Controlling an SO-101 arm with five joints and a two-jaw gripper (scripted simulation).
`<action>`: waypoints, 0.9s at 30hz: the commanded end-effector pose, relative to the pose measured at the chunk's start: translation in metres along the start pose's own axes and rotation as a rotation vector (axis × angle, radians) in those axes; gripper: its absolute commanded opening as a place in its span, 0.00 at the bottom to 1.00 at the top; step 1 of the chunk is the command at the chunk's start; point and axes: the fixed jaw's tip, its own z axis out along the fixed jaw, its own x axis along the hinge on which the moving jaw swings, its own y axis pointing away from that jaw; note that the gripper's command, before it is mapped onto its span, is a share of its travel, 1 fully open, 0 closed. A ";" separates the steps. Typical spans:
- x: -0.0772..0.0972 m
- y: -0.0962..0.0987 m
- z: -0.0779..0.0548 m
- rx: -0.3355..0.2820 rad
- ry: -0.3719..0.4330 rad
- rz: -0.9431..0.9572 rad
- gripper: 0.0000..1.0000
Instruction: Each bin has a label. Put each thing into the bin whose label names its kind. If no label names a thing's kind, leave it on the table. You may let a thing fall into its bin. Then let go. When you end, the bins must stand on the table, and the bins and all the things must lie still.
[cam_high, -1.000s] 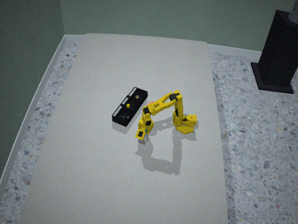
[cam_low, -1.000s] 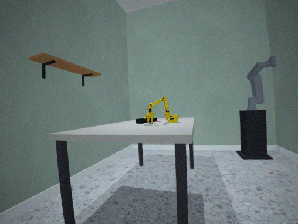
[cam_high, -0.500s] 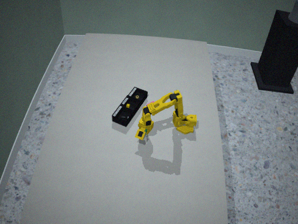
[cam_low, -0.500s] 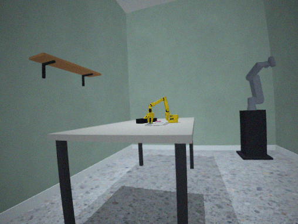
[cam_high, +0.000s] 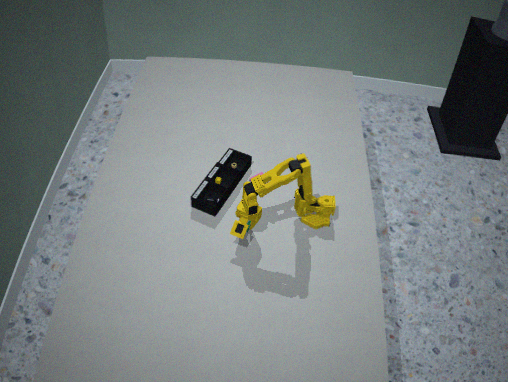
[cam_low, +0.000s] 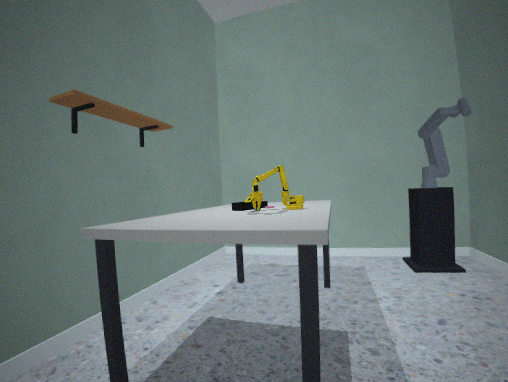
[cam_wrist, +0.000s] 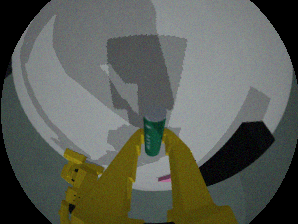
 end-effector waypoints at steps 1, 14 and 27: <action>-0.003 0.000 -0.002 0.013 -0.013 -0.019 0.04; -0.003 0.000 -0.002 0.013 -0.013 -0.019 0.00; -0.003 0.000 -0.002 0.013 -0.013 -0.019 0.00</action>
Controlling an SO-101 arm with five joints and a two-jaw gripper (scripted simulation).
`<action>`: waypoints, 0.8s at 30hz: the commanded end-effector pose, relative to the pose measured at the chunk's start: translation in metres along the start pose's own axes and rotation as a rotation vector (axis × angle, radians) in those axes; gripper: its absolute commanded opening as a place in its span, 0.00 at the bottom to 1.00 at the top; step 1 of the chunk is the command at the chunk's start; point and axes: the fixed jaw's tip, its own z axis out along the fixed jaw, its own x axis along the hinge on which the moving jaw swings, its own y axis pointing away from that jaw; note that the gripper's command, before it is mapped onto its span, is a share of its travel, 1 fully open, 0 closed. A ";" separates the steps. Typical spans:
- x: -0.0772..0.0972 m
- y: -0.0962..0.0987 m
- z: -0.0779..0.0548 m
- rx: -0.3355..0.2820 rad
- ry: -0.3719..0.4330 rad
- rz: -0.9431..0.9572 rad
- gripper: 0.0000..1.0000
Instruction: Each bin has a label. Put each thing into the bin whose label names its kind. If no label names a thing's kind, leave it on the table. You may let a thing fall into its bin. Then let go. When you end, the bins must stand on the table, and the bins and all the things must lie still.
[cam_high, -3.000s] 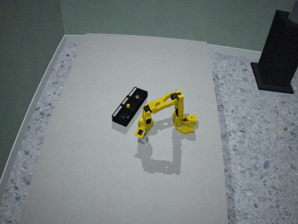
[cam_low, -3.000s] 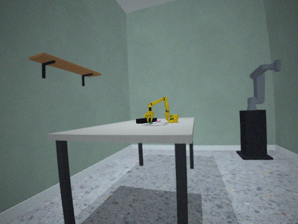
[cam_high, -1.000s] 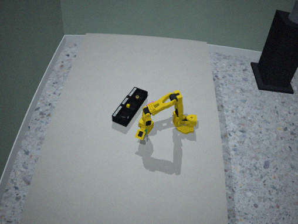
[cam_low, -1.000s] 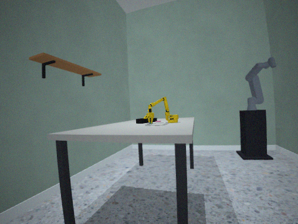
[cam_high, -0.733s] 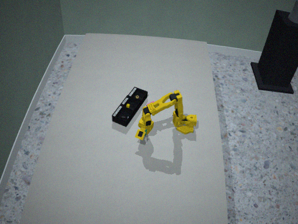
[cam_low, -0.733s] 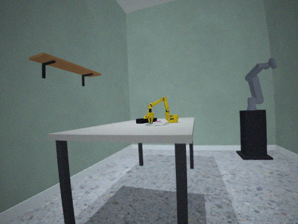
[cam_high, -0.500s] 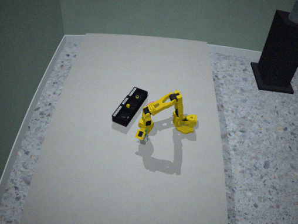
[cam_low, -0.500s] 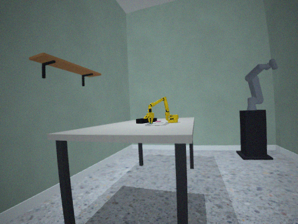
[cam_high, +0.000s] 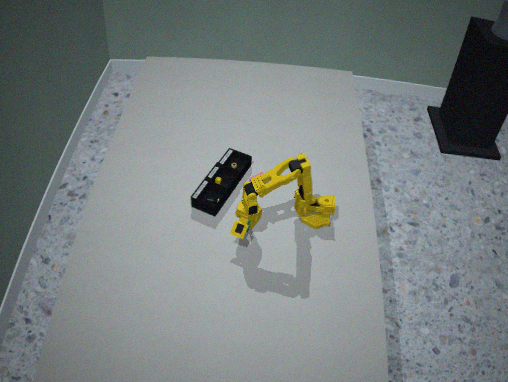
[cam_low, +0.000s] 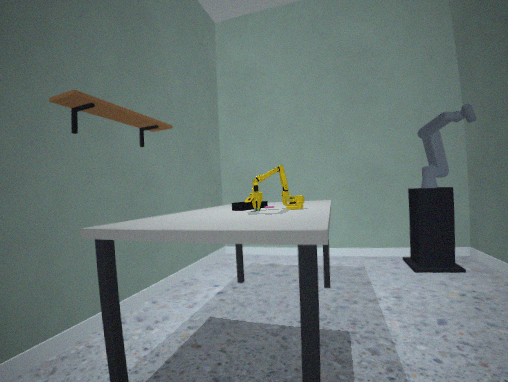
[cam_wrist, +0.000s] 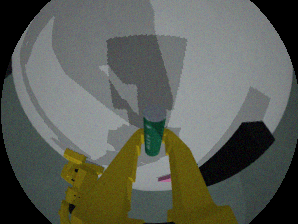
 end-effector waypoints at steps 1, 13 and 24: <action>-0.003 0.000 -0.002 0.013 -0.013 -0.019 0.00; -0.004 -0.001 -0.005 0.013 -0.013 -0.019 0.00; -0.004 -0.004 -0.026 0.013 -0.013 -0.019 0.00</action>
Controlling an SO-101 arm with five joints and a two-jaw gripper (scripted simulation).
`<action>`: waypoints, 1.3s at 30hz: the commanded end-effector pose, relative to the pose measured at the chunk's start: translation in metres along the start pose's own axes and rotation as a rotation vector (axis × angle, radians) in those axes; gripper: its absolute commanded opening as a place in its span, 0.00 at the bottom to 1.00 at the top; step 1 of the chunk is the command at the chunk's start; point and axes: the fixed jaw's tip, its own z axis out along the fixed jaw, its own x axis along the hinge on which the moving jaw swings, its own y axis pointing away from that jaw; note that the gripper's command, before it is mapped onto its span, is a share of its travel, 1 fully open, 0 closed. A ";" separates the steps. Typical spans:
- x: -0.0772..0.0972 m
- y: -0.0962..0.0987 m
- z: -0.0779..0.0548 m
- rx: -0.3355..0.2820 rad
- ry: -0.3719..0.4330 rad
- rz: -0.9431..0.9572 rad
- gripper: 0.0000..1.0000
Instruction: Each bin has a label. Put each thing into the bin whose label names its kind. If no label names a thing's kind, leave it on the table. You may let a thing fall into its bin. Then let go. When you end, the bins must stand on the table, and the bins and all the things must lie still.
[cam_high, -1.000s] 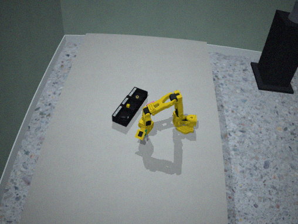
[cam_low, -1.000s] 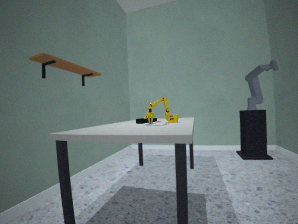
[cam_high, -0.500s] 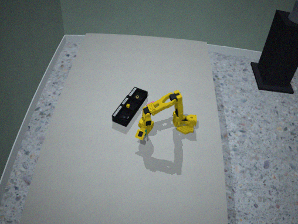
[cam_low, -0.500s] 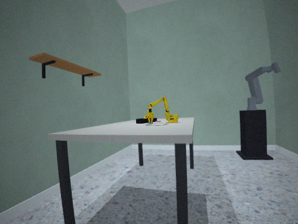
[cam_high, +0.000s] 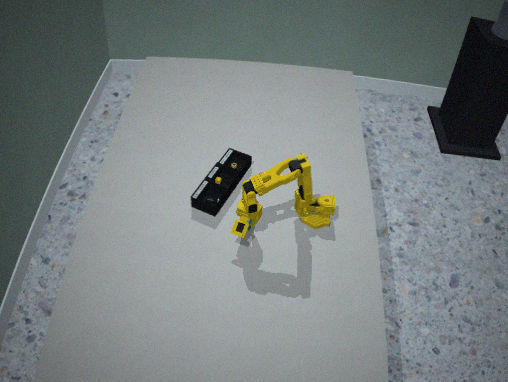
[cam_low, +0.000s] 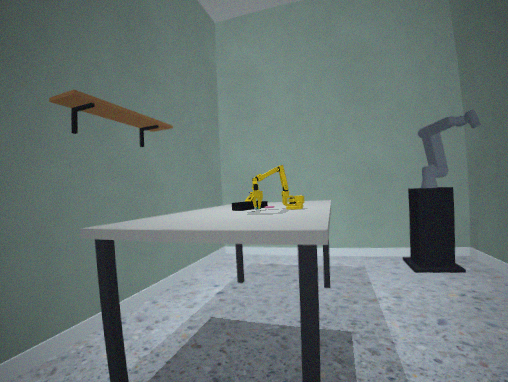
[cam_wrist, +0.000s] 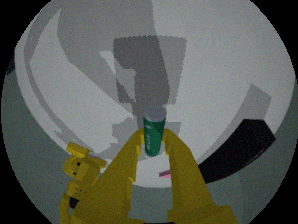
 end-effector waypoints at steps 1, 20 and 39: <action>-0.007 -0.007 -0.023 0.049 -0.046 -0.015 0.00; -0.005 -0.006 -0.045 0.049 -0.046 -0.012 0.00; 0.001 -0.033 -0.058 0.066 -0.071 0.231 0.00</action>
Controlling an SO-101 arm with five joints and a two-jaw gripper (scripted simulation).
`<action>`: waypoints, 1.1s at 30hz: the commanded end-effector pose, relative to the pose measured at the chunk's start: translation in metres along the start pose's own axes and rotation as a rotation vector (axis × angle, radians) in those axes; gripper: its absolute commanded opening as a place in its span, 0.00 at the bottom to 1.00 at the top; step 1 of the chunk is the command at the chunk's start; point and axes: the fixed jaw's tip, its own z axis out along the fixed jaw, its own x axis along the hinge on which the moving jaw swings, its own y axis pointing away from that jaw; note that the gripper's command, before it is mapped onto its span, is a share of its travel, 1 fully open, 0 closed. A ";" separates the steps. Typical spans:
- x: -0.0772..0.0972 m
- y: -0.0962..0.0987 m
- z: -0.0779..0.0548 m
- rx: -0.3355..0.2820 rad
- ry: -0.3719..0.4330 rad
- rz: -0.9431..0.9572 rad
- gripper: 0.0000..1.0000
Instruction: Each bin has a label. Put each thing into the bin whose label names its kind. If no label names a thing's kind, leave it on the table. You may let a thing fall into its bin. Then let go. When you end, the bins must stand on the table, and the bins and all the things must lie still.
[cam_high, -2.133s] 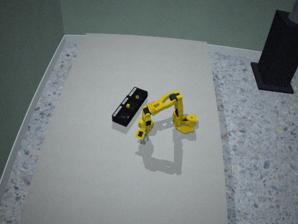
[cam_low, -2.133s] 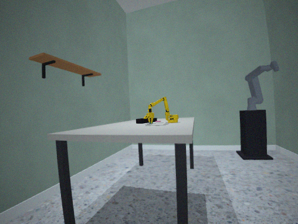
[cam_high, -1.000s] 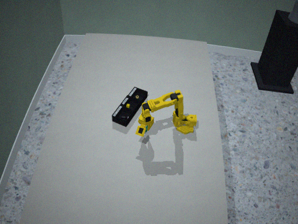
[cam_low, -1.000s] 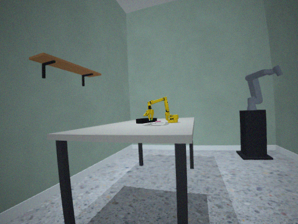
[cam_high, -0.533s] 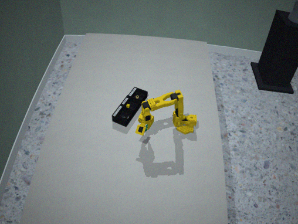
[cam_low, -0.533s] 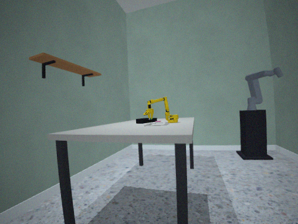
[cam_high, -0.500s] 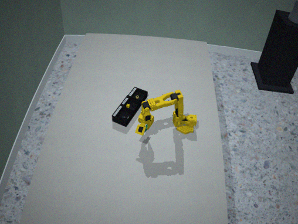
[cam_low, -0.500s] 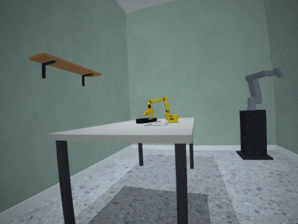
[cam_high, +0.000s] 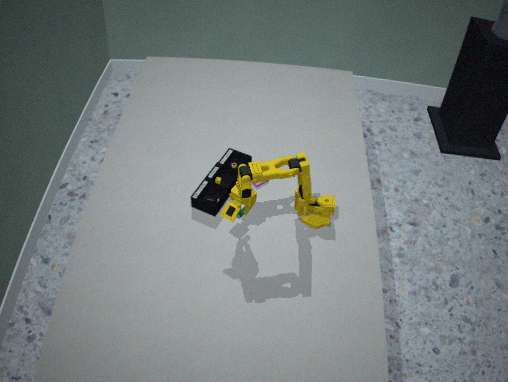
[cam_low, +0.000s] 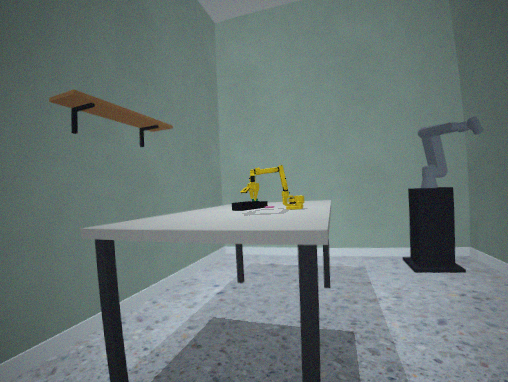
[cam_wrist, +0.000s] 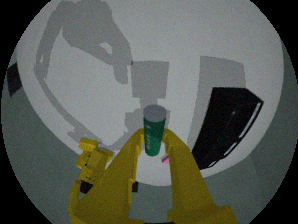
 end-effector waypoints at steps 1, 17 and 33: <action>-0.003 -0.012 -0.011 0.032 -0.037 0.076 0.00; -0.002 -0.019 -0.014 0.038 -0.044 0.138 0.00; -0.002 -0.044 -0.026 0.083 -0.102 0.358 0.00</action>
